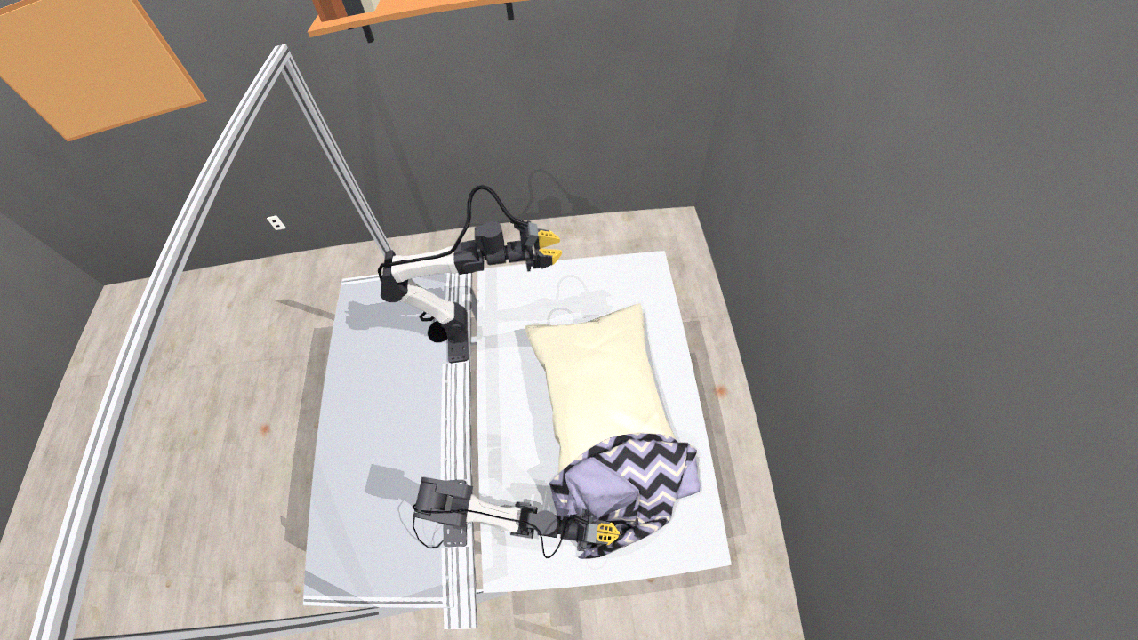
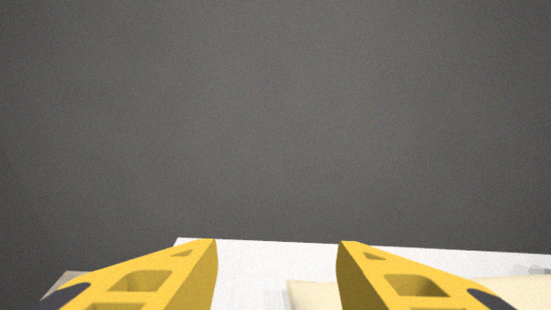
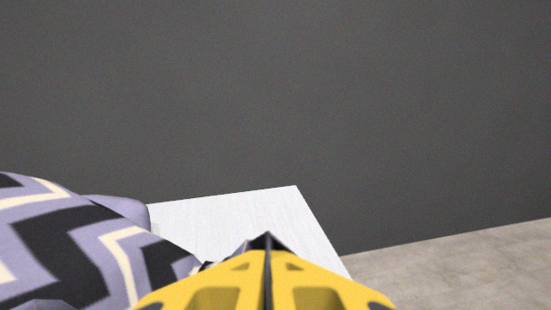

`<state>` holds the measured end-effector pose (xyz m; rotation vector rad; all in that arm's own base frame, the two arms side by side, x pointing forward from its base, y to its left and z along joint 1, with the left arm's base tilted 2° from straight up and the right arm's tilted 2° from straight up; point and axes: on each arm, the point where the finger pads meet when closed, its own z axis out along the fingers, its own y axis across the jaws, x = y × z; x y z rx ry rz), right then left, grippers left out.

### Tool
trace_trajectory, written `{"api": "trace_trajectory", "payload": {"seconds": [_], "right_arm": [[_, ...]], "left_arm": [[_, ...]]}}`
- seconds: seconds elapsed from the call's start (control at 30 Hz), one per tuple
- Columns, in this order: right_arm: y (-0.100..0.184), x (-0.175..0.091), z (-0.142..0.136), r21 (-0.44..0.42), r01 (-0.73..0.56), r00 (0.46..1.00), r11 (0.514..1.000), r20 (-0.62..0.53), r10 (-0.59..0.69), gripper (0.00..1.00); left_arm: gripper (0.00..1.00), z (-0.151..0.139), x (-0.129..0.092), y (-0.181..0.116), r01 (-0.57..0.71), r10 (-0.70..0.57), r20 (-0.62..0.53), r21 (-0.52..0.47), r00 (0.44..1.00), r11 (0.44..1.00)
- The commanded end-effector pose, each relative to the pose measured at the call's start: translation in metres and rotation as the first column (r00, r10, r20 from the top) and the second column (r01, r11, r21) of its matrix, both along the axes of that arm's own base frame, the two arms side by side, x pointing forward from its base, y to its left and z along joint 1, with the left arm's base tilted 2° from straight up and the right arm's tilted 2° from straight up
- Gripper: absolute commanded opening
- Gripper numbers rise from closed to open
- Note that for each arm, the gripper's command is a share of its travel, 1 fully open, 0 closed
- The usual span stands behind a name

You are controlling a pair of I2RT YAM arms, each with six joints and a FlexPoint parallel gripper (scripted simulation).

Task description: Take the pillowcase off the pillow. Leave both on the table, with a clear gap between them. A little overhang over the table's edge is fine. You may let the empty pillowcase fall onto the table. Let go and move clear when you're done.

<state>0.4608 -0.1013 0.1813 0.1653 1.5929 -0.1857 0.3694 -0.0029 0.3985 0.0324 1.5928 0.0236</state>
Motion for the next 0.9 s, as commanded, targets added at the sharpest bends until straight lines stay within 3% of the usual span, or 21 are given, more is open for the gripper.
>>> {"api": "trace_trajectory", "payload": {"seconds": [0.0,0.17,0.23,0.3,0.4,0.43,0.73,0.8,0.87], "right_arm": [[0.001,0.005,0.000,-0.002,-0.008,1.000,1.000,0.004,0.008,0.00],[0.001,0.005,0.000,-0.002,-0.008,1.000,1.000,0.004,0.008,0.00],[0.001,0.005,0.000,-0.002,-0.008,1.000,1.000,0.004,0.008,0.00],[0.001,0.005,0.000,-0.002,-0.008,1.000,1.000,0.004,0.008,0.00],[0.001,0.005,0.000,-0.002,-0.008,1.000,1.000,0.004,0.008,0.00],[0.001,0.005,0.000,-0.002,-0.008,1.000,1.000,0.004,0.008,0.00],[0.001,0.005,0.000,-0.002,-0.008,1.000,1.000,0.004,0.008,0.00],[0.001,0.005,0.000,-0.002,-0.008,1.000,1.000,0.004,0.008,0.00],[0.001,0.005,0.000,-0.002,-0.008,1.000,1.000,0.004,0.008,0.00]], "left_arm": [[0.45,-0.022,-0.020,-0.009,0.023,-0.011,-0.100,0.115,0.995,0.993],[0.45,-0.044,-0.051,-0.018,0.086,-0.020,-0.223,0.288,0.975,0.954],[0.45,-0.044,-0.051,-0.018,0.086,-0.020,-0.223,0.288,0.975,0.954],[0.45,-0.043,-0.064,-0.022,0.117,-0.033,-0.242,0.339,0.970,0.934],[0.45,-0.069,-0.080,-0.028,0.187,-0.050,-0.323,0.409,0.945,0.893],[0.45,-0.062,-0.088,-0.029,0.196,-0.054,-0.318,0.434,0.947,0.879],[0.45,-0.101,-0.142,-0.044,0.420,-0.127,-0.465,0.608,0.876,0.674],[0.45,-0.101,-0.142,-0.044,0.420,-0.127,-0.465,0.608,0.876,0.674],[0.45,-0.115,-0.153,-0.046,0.477,-0.142,-0.504,0.635,0.852,0.608]]}}
